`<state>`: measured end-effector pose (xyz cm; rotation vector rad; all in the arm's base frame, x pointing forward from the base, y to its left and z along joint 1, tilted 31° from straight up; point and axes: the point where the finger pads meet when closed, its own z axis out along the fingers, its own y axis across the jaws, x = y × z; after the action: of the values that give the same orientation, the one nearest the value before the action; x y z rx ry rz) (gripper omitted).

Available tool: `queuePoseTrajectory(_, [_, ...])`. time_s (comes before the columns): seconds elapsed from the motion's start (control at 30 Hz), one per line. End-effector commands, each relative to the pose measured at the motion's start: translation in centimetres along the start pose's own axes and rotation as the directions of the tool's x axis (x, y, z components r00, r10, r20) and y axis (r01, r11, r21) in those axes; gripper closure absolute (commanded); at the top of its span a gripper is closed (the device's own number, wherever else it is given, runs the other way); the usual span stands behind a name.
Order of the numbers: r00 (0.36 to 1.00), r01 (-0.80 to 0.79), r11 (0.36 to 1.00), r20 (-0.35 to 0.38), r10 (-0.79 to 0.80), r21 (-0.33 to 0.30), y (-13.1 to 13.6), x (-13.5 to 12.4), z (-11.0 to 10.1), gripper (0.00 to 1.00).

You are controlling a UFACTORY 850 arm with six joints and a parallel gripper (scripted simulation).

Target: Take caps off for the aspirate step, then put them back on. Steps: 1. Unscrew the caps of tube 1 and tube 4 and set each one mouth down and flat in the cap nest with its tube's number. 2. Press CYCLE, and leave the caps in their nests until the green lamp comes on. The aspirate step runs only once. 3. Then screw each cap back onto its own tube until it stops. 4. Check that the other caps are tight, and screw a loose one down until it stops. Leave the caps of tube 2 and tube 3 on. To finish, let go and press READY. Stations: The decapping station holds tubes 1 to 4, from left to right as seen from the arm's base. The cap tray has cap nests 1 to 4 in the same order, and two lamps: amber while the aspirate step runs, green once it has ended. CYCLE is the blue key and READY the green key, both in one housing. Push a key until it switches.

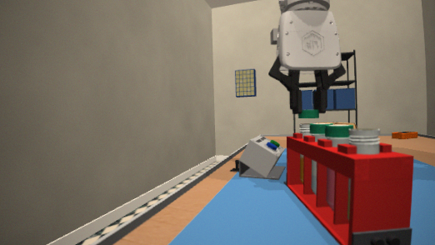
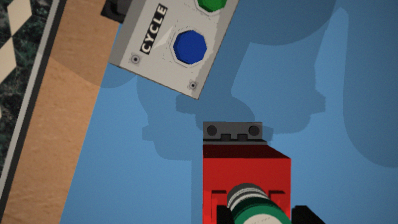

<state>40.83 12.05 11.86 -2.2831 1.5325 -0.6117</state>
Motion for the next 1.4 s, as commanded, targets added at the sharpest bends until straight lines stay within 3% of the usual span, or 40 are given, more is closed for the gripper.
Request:
queuePoseTrajectory(0.0, [1.0,0.0,1.0,-0.001,0.0,0.0,0.0,0.0,-1.7,1.0])
queuePoseTrajectory(0.17, [1.0,0.0,1.0,-0.001,0.0,0.0,0.0,0.0,-1.7,1.0])
queuePoseTrajectory(0.27, [0.969,0.248,0.969,-0.001,-0.248,-0.001,1.4,2.0,-1.7,1.0])
queuePoseTrajectory(0.3, [0.969,0.248,0.969,-0.001,-0.248,-0.001,1.4,2.0,-1.7,1.0])
queuePoseTrajectory(0.6, [0.805,0.593,0.805,-0.001,-0.593,-0.001,3.8,5.4,-1.7,1.0])
queuePoseTrajectory(1.13, [0.805,0.593,0.805,-0.001,-0.593,-0.001,8.7,12.2,-1.7,1.0])
queuePoseTrajectory(1.27, [0.805,0.593,0.805,-0.001,-0.593,-0.001,9.2,12.9,-1.7,1.0])
queuePoseTrajectory(1.37, [0.805,0.593,0.805,-0.001,-0.593,-0.001,10.6,15.0,-1.7,1.0])
